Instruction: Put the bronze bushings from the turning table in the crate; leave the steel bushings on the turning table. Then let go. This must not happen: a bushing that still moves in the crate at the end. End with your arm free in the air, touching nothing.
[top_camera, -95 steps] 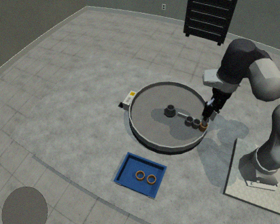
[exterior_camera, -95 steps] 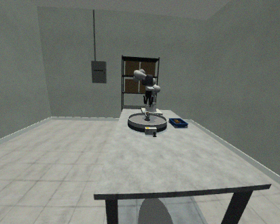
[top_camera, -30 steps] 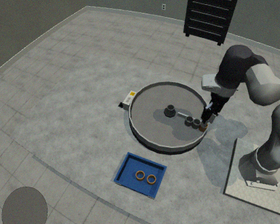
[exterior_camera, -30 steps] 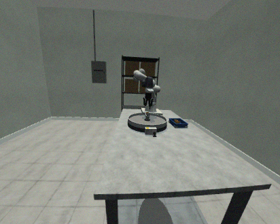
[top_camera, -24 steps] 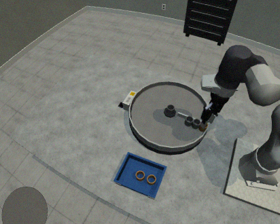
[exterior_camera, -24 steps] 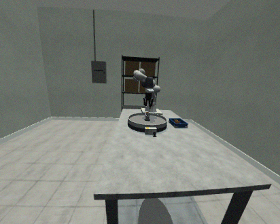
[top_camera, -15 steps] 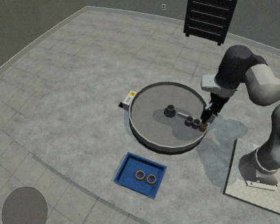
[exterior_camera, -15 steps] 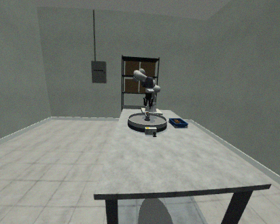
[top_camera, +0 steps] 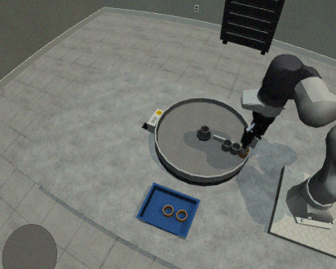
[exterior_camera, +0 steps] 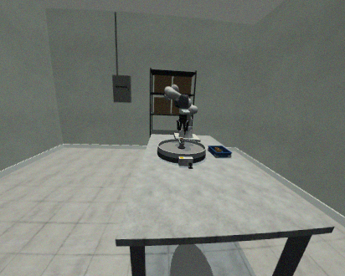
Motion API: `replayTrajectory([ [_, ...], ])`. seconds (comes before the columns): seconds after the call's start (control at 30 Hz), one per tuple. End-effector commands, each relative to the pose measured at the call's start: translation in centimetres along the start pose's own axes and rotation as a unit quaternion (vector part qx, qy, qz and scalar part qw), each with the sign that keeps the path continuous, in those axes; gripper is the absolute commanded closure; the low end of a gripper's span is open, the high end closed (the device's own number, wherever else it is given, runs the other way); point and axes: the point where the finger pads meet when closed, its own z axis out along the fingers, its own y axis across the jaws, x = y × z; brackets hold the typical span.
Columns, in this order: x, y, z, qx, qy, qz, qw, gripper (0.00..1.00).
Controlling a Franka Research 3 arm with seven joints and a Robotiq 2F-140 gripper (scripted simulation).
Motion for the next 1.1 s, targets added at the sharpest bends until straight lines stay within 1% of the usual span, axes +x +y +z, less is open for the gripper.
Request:
replayTrajectory([
  [0.0,0.09,-0.08,0.01,0.001,0.001,0.002,1.000,0.72],
  [0.37,0.09,-0.08,0.07,0.001,0.001,0.002,1.000,0.72],
  [0.57,0.13,-0.11,0.75,0.001,0.001,0.002,1.000,0.72],
  [1.07,0.13,-0.11,0.76,0.001,0.001,0.002,1.000,0.72],
])
